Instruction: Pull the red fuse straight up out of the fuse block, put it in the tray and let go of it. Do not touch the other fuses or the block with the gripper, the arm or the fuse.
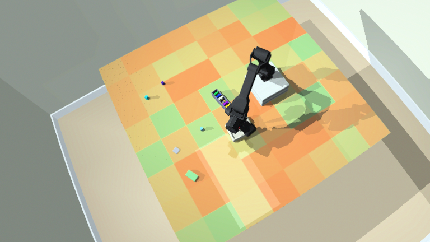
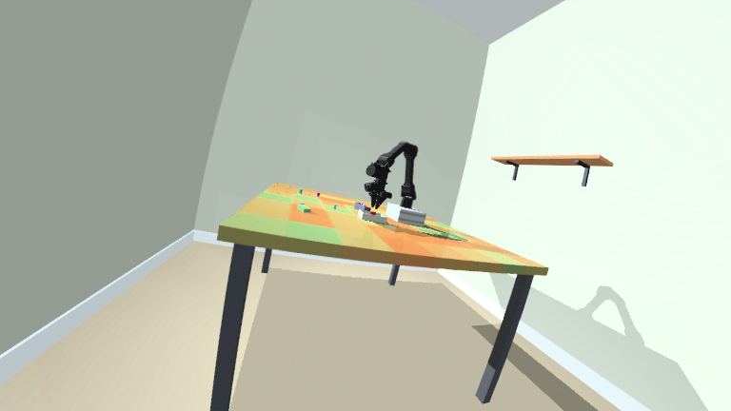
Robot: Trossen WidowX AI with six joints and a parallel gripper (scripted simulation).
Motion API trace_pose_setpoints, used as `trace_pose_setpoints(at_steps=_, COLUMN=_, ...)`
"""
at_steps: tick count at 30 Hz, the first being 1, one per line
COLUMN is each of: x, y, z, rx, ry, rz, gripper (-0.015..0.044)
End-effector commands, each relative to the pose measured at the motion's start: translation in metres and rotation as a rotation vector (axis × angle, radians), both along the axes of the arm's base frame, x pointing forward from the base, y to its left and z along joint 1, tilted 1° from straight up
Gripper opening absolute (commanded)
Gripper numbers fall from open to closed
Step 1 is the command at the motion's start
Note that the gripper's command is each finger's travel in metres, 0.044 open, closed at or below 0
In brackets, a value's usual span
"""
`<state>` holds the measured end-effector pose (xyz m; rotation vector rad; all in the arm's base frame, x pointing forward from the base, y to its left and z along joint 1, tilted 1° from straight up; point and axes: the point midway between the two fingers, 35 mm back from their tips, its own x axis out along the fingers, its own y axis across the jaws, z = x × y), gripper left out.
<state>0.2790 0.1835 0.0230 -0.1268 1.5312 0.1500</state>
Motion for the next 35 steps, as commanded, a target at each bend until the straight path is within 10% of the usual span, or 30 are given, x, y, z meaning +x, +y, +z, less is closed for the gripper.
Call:
trace_pose_setpoints(at_steps=1, x=0.000, y=0.000, z=0.001, rx=0.000, ry=-0.001, rz=0.000, gripper=0.0289)
trace_pose_setpoints(at_steps=35, x=-0.001, y=-0.001, z=0.035, rx=-0.002, ry=0.003, rz=0.000, gripper=0.0330)
